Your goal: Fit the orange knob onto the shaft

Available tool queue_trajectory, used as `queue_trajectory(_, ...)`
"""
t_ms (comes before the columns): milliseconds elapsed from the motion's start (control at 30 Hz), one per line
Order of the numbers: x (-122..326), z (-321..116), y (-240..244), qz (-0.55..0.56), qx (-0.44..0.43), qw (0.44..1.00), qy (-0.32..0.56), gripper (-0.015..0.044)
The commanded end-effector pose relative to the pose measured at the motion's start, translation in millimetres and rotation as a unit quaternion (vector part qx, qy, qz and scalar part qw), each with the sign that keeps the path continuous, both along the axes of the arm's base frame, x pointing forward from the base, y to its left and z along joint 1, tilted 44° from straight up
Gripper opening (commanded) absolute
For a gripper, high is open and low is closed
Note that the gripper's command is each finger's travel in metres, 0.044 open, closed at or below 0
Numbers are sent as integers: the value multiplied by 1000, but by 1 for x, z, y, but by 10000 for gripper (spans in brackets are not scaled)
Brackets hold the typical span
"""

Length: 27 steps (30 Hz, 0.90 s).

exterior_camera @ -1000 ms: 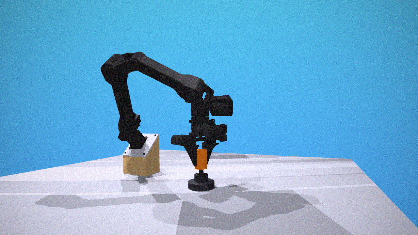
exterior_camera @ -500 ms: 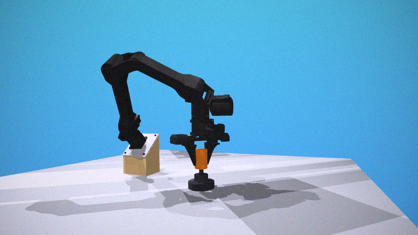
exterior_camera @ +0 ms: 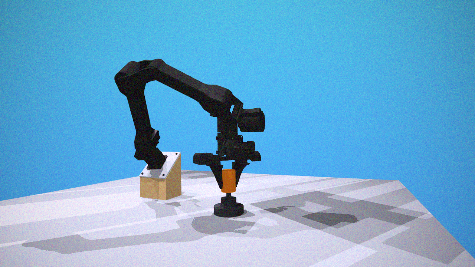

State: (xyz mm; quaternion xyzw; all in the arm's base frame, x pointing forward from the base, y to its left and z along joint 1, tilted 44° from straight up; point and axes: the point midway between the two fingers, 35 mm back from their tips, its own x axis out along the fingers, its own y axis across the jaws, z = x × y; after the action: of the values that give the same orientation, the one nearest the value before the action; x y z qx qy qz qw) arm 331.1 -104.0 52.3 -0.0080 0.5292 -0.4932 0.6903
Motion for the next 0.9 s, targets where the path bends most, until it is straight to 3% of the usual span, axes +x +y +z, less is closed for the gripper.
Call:
queue_trajectory(0, 1, 3, 2, 0, -1, 1000, -2, 0)
queue_trajectory(300, 2, 2, 1, -76, -6, 994, -74, 0)
queue_trajectory(867, 0, 0, 0, -76, -6, 994, -74, 0)
